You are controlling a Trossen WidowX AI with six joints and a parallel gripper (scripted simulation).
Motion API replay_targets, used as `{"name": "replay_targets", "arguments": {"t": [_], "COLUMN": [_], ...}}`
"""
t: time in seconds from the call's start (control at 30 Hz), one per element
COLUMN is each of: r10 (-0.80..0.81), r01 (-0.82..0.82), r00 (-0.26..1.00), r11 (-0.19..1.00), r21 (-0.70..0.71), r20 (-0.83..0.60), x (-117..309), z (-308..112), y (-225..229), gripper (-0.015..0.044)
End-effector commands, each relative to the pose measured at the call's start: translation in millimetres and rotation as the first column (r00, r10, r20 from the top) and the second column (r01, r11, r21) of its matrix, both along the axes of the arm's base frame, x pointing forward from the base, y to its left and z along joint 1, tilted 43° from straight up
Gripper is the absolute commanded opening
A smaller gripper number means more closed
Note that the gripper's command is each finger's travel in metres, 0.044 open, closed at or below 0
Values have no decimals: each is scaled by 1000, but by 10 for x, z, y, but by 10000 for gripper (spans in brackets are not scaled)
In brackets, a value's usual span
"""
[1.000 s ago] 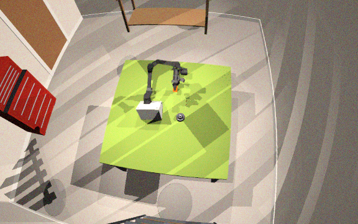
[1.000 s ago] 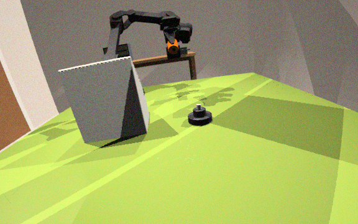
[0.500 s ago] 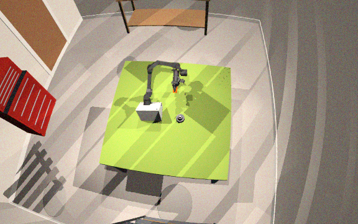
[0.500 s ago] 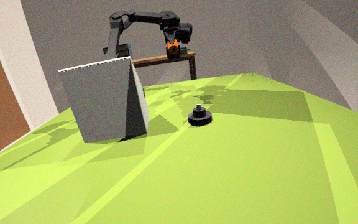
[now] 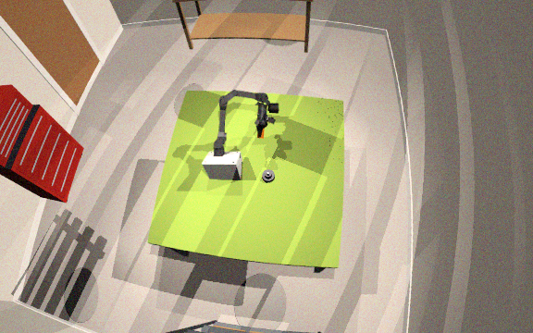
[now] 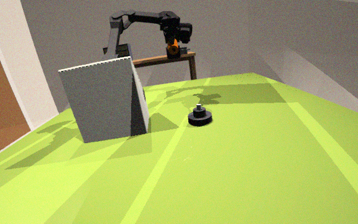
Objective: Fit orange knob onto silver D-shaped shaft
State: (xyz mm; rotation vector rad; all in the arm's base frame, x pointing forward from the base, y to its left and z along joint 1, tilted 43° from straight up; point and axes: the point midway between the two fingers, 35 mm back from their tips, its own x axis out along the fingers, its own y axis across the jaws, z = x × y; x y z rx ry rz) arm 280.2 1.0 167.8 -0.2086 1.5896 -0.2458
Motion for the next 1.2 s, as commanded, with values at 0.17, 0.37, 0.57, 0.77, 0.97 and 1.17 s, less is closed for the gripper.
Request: {"name": "replay_targets", "arguments": {"t": [0.17,0.37,0.57,0.77,0.97,1.17], "r10": [-8,-13,-18,-24,-30,-35], "r01": [8,11,14,15,16,15], "r00": [1000,1000,1000,1000,1000,999], "r11": [995,967,916,844,752,643], "r21": [101,256,401,536,658,766], "r20": [3,6,8,9,10,10], "x": [2,2,1,0,-1,-3], "z": [-125,-246,-362,-482,-604,-729], "y": [48,102,152,201,251,302], "gripper": [0,0,0,0,0,0]}}
